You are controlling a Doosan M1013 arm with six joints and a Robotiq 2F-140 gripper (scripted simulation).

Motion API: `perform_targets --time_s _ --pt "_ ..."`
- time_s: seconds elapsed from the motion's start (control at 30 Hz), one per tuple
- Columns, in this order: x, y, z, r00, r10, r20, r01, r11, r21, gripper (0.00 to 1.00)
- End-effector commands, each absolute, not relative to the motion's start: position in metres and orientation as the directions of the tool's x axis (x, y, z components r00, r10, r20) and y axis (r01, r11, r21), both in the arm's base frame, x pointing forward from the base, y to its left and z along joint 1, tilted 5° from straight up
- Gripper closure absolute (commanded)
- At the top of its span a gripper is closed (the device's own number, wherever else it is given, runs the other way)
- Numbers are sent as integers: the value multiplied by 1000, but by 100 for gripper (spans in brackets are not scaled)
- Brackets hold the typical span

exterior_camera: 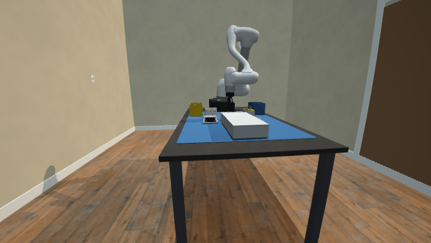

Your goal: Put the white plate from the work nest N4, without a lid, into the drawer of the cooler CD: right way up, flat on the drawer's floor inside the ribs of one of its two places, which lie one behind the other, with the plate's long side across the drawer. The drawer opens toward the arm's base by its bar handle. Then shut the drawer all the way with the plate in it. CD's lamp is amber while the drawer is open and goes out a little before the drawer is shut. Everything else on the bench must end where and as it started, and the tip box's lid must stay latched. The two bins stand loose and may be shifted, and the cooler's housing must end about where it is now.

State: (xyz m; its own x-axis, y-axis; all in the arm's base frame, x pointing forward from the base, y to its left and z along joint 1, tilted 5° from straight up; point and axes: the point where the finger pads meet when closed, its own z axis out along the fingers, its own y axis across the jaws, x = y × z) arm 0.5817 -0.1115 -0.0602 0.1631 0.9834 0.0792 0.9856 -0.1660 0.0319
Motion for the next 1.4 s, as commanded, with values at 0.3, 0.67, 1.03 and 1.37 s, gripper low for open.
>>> perform_targets --time_s 0.3,0.67,1.03,1.37 --pt "584 -111 -59 162 984 79 986 -165 29 100" --pt "592 -112 -59 162 984 79 986 -165 29 100" --pt "607 -114 -59 162 984 79 986 -165 29 100" --pt "617 -116 -59 162 984 79 986 -165 29 100"
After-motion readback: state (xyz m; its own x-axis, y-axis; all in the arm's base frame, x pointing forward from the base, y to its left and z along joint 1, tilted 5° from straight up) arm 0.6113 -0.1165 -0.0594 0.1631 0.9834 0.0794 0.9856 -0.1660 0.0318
